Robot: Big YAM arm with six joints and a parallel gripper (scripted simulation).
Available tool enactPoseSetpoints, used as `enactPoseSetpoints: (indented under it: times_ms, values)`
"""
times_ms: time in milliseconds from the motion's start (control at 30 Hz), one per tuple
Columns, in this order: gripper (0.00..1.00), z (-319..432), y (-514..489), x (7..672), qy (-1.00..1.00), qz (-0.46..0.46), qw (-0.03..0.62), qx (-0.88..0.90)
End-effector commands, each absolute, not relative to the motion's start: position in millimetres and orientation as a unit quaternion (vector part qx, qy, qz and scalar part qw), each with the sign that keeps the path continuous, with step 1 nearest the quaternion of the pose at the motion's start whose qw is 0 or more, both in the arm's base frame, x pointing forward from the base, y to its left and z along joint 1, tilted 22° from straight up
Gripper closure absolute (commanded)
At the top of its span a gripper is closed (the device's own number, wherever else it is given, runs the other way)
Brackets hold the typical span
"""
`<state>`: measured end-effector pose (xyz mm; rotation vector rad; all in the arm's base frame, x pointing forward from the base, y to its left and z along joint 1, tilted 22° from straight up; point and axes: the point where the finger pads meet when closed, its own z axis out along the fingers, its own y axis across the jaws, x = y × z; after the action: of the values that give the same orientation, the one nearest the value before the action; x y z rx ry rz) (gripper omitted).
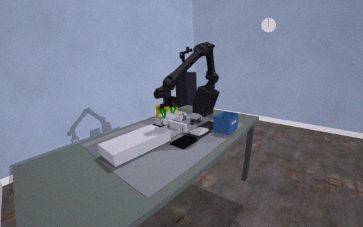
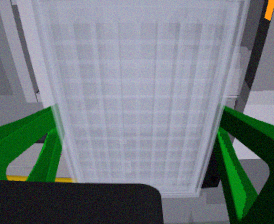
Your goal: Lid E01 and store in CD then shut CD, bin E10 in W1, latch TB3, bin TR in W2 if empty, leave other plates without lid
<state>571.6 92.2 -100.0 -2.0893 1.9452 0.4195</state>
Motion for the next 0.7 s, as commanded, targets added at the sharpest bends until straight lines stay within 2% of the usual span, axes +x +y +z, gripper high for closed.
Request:
enactPoseSetpoints:
  times_ms: [0, 667]
  values:
    - [1.00, -60.6, 90.4, 604.8, 0.667, 0.115, 0.159, -0.719]
    - [1.00, -66.4, 91.4, 603.1, 0.668, 0.119, 0.155, -0.718]
